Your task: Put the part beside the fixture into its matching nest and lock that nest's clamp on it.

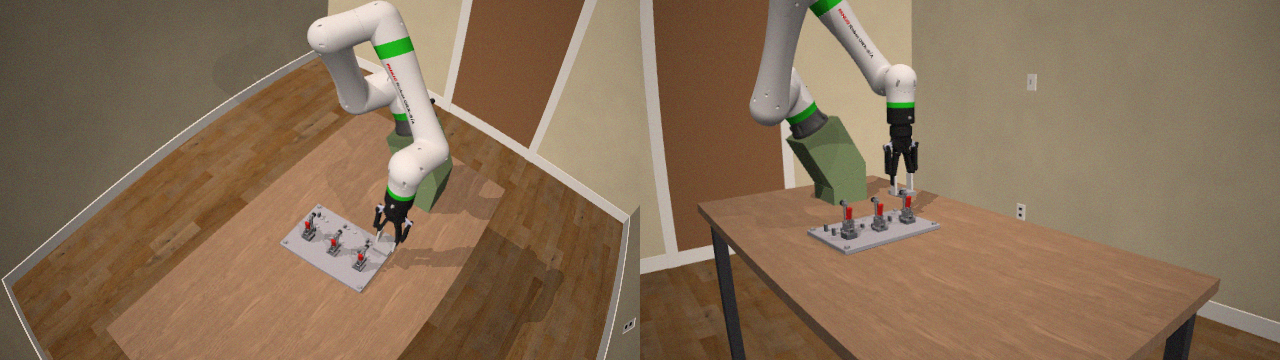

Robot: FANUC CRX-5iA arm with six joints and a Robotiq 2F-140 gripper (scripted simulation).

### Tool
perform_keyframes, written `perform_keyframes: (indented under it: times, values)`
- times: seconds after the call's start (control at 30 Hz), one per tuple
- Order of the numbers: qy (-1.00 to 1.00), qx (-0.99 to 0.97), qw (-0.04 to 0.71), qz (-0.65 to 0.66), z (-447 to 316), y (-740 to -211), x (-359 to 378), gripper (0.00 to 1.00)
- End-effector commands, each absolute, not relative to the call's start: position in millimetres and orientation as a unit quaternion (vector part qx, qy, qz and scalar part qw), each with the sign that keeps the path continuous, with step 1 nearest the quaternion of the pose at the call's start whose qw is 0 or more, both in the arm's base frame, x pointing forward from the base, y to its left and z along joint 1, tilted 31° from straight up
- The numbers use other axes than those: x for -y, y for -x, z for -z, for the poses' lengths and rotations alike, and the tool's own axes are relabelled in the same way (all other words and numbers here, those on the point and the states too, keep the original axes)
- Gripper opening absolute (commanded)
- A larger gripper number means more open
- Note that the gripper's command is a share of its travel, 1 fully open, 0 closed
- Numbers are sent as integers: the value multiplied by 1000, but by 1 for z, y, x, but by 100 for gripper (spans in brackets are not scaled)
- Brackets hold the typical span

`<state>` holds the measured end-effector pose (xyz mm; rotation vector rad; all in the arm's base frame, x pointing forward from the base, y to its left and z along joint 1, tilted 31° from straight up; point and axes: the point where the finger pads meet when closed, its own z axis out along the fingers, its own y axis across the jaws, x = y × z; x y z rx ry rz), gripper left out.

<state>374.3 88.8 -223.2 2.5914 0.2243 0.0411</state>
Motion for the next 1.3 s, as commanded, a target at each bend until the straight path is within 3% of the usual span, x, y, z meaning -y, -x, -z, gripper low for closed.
perform_keyframes:
  times: [0.0, 1.27]
  values:
    - [-960, -83, 266, -16, 217, -377, -77, 0]
    - [-960, -83, 266, -16, 204, -382, -53, 0]
